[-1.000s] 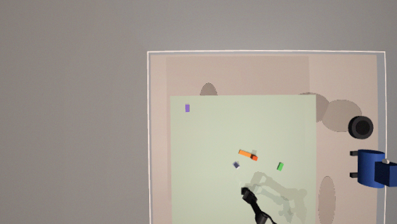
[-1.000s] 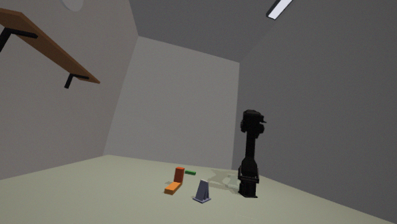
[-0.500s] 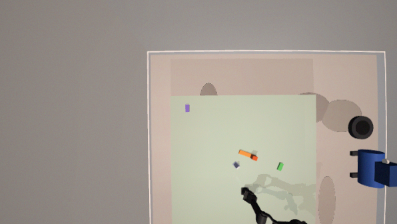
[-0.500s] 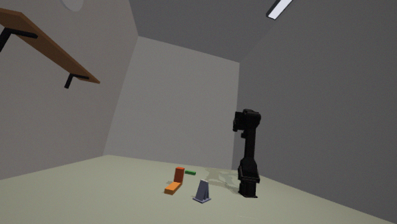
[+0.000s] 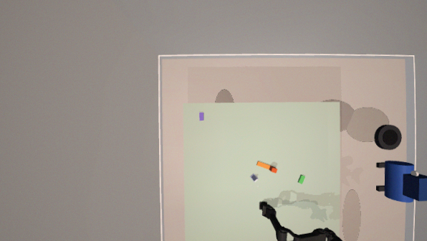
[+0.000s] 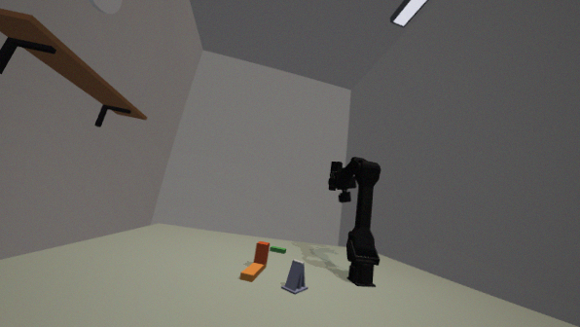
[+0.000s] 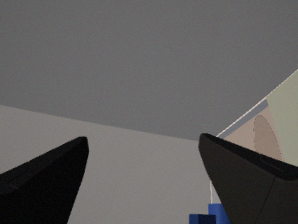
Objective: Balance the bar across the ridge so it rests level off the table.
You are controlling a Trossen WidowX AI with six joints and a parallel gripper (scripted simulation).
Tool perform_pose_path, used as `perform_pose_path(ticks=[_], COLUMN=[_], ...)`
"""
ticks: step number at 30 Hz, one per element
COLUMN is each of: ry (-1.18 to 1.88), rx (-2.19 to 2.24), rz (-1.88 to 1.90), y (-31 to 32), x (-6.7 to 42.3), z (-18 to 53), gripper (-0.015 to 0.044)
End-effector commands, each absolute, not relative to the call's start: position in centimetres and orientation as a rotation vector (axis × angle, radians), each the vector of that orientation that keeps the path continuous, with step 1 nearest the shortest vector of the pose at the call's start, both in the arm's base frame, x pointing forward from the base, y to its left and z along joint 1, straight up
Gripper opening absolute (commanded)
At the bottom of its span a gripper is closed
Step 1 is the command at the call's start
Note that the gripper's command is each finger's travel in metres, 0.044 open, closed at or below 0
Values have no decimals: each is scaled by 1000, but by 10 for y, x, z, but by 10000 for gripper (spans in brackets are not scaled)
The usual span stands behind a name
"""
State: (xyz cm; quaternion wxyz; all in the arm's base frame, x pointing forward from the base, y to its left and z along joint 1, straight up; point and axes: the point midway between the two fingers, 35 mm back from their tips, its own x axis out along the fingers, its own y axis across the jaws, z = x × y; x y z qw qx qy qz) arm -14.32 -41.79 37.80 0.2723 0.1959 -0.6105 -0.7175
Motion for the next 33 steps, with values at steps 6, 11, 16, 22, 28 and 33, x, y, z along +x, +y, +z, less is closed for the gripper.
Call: perform_pose_path(ticks=[6, 11, 16, 22, 28, 33], ry=[-1230, -974, -731, -488, -235, -11], rx=[608, 630, 634, 627, 591, 534], rz=[-1998, -2005, -1983, -1930, -1852, -1761], y=[-444, -455, -460, -459, -453, -443], x=[-83, -45, -6, 39, 83, 120], z=[363, 351, 339, 324, 308, 295], gripper=[315, 315, 315, 315, 315, 315])
